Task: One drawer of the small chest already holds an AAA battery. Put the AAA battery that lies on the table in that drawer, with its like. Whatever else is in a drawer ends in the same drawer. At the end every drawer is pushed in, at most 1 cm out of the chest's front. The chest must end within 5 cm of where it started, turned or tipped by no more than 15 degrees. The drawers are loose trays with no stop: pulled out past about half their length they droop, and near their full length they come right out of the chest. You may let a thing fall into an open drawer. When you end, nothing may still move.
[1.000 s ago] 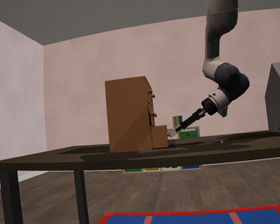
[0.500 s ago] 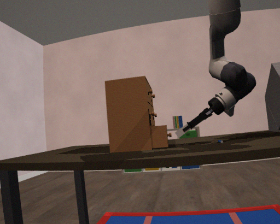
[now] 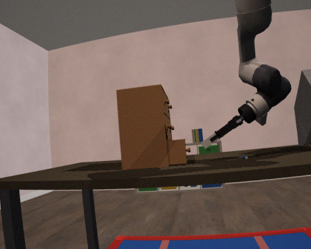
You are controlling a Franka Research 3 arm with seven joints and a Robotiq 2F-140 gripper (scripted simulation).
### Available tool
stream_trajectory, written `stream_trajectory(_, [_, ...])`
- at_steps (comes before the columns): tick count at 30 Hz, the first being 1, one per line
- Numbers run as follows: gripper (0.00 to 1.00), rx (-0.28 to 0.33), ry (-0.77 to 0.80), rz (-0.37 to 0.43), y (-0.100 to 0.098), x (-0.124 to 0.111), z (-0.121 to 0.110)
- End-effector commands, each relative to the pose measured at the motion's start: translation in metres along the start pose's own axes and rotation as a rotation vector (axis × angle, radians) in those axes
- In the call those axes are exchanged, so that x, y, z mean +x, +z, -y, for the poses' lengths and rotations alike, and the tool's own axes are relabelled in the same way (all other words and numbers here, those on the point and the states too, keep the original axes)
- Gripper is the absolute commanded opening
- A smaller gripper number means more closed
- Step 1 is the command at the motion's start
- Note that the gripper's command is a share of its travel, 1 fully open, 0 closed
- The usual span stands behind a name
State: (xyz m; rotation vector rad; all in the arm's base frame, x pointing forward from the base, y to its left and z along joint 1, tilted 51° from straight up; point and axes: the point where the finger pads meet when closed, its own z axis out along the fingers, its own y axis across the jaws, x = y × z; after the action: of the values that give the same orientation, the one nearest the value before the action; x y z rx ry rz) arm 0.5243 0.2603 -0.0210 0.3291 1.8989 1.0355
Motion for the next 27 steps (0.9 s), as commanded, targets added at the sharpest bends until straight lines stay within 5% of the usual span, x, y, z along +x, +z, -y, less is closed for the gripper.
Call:
stream_trajectory(1, [0.20, -0.006, -0.004, 0.006, -0.021, -0.016, -0.001])
stream_trajectory(8, [0.20, -0.006, -0.004, 0.006, -0.074, -0.049, -0.001])
stream_trajectory(27, [0.20, -0.007, -0.004, -0.064, -0.086, -0.053, -0.001])
